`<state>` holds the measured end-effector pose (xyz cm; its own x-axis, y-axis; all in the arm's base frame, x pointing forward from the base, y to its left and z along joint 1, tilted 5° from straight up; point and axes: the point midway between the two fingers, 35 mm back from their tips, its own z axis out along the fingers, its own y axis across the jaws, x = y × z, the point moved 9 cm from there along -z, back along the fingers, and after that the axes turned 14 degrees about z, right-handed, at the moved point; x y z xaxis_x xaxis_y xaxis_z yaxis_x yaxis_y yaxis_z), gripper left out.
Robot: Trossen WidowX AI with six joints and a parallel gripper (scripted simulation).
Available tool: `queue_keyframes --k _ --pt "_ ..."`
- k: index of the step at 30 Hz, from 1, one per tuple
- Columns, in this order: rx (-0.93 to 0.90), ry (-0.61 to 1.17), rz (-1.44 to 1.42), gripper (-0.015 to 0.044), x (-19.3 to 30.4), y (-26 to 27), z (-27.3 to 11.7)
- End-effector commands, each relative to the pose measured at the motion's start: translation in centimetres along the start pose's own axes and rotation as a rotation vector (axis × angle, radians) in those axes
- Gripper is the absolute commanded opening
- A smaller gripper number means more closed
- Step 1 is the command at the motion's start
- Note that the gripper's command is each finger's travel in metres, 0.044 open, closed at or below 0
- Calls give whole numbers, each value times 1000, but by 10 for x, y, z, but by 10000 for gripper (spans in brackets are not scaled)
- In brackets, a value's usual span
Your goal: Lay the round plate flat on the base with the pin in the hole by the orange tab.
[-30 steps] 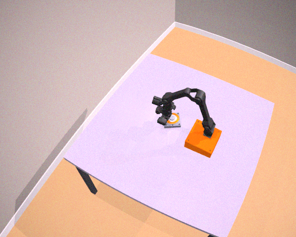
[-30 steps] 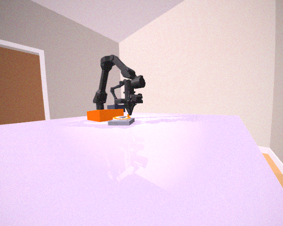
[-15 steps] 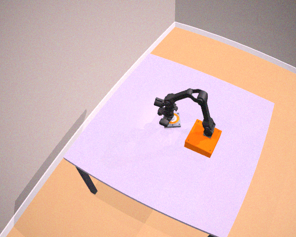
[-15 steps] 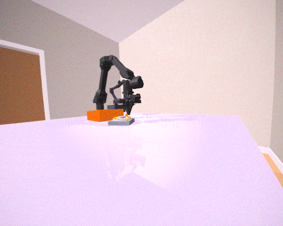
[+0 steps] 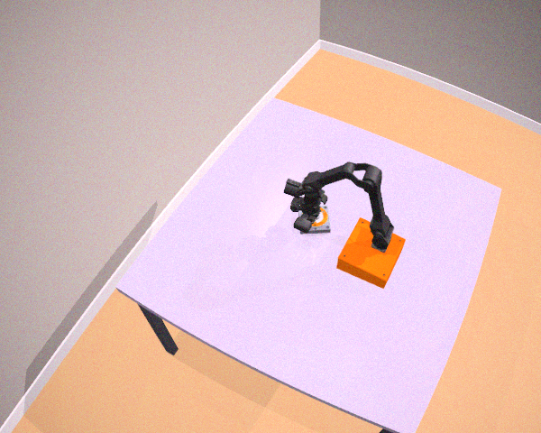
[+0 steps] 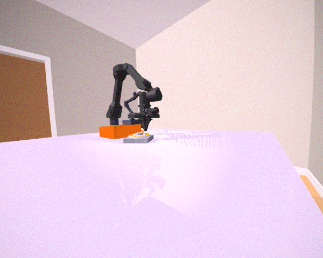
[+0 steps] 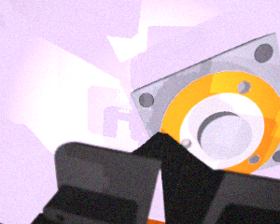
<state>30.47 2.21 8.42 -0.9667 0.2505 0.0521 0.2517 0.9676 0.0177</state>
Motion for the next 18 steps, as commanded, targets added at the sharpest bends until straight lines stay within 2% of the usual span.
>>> queue_keyframes --k 1,6,13,18 --pt "-6 -5 3 0 3 -1 -1" --pt "-5 -5 3 0 3 -1 -8" --pt "-5 -5 3 0 7 -4 -46" --pt "-1 -3 6 0 6 -4 -41"
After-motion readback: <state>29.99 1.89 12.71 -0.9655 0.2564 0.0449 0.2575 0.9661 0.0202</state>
